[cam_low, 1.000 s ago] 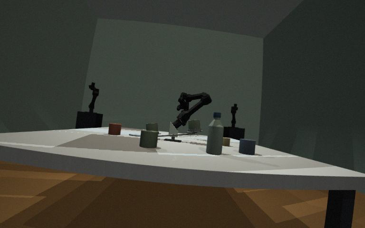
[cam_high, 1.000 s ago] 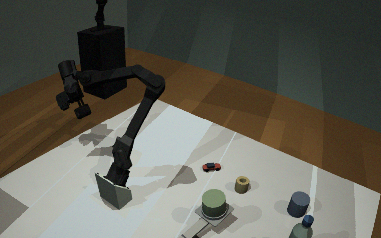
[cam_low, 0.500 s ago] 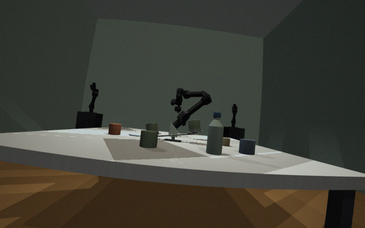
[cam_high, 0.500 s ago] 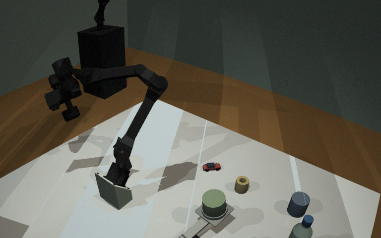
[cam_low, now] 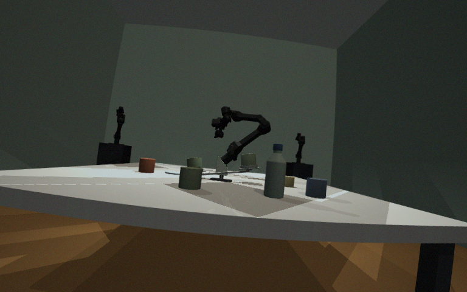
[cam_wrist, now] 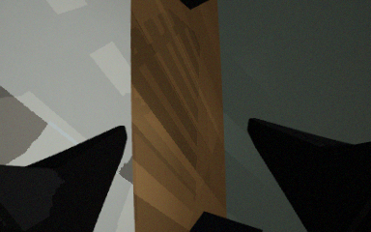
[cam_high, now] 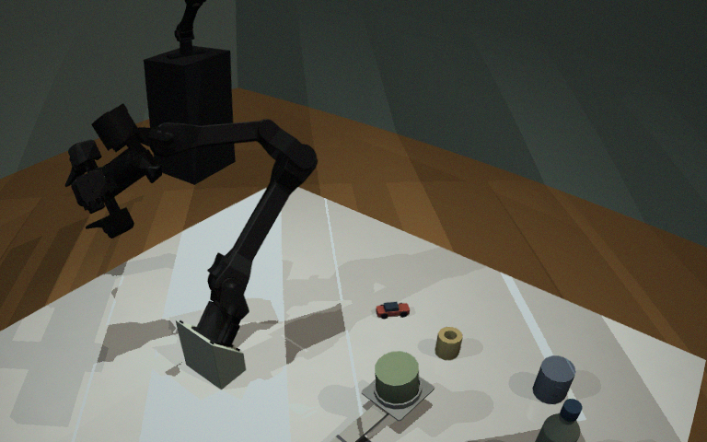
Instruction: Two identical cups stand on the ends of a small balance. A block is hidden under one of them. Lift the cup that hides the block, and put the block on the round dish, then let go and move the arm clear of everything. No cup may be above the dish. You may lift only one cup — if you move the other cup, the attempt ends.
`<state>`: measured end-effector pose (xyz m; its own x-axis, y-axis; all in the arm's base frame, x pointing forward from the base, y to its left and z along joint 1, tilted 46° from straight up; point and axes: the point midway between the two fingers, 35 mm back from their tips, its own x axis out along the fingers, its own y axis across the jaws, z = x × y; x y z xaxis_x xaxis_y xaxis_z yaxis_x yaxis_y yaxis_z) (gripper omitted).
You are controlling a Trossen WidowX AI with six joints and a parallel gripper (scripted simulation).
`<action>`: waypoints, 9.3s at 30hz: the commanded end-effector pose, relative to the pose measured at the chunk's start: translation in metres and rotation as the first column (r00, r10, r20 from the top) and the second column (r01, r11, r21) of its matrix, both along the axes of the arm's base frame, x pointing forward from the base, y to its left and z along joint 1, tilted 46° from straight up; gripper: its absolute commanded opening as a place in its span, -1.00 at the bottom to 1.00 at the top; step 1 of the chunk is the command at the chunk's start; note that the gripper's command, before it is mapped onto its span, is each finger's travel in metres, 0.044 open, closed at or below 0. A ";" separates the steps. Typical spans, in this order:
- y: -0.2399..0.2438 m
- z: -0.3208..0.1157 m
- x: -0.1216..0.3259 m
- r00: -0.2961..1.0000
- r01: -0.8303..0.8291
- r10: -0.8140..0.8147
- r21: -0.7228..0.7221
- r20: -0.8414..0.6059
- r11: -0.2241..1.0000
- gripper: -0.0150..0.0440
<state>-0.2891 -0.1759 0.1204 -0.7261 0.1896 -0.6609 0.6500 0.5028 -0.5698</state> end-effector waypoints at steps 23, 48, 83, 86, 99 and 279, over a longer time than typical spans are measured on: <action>-0.090 -0.049 0.215 0.661 -0.270 0.444 -0.360 0.605 0.893 1.00; -0.014 -0.016 0.423 -0.036 -0.230 0.252 -0.254 0.967 0.939 1.00; -0.001 -0.026 0.499 -0.327 -0.660 0.154 -0.342 0.932 0.669 1.00; -0.001 -0.035 0.505 -0.336 -0.705 0.141 -0.348 0.931 0.618 1.00; -0.010 -0.074 0.527 -0.448 -0.835 0.100 -0.456 0.889 0.309 1.00; -0.043 -0.144 0.558 -0.634 -0.678 -0.205 -0.664 0.745 -0.315 -0.49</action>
<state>0.2704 -0.2129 -0.0280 0.0837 0.7065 -0.7028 -0.9643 0.2353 0.1218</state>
